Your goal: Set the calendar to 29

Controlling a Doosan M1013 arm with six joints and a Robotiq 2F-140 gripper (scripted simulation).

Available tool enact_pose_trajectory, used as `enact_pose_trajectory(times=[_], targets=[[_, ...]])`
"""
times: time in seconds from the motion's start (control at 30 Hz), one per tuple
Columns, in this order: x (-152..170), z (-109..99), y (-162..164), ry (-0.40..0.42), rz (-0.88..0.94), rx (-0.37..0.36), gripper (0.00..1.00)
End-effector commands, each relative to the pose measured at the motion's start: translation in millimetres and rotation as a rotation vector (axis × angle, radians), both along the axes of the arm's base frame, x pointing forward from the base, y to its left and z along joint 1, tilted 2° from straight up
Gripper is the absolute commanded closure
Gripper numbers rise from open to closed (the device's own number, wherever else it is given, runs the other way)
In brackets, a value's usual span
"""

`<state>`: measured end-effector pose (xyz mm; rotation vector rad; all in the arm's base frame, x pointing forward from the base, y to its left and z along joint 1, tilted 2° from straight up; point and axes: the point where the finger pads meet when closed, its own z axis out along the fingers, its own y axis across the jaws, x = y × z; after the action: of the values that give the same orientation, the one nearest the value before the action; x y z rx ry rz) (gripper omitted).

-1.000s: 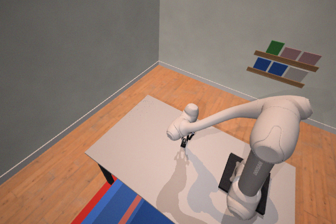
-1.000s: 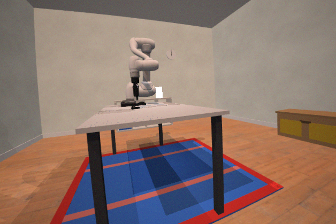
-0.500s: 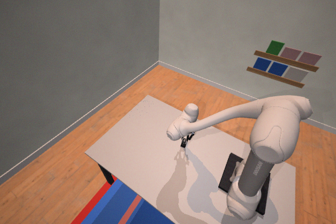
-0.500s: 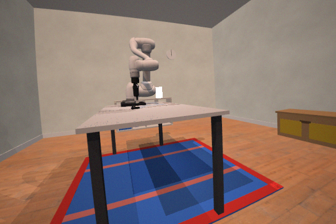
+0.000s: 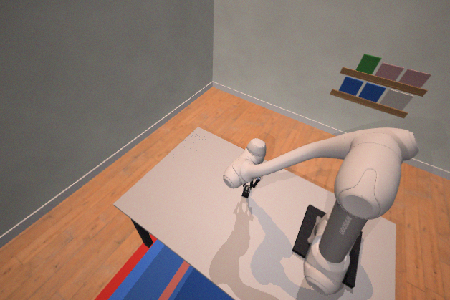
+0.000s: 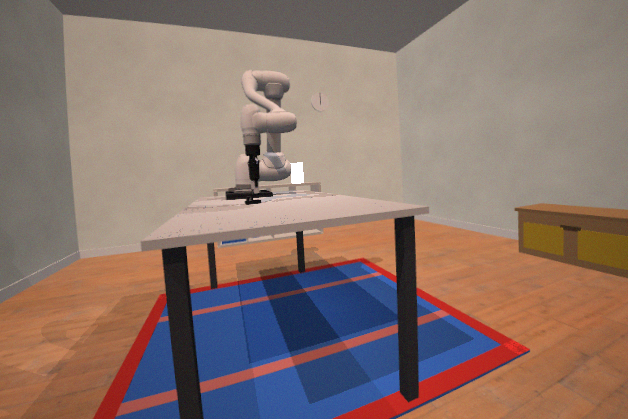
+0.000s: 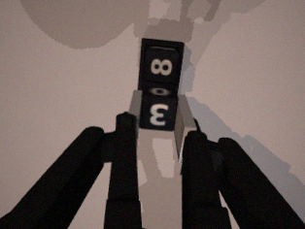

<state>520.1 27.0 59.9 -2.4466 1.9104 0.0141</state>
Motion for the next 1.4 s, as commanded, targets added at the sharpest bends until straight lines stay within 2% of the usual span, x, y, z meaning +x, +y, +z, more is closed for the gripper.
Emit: enact_pose_trajectory(times=[0.0,1.37], targets=[[0,0,0,0.0,0.0,0.0,0.76],[0,-23,1,0.0,0.0,0.0,0.76]])
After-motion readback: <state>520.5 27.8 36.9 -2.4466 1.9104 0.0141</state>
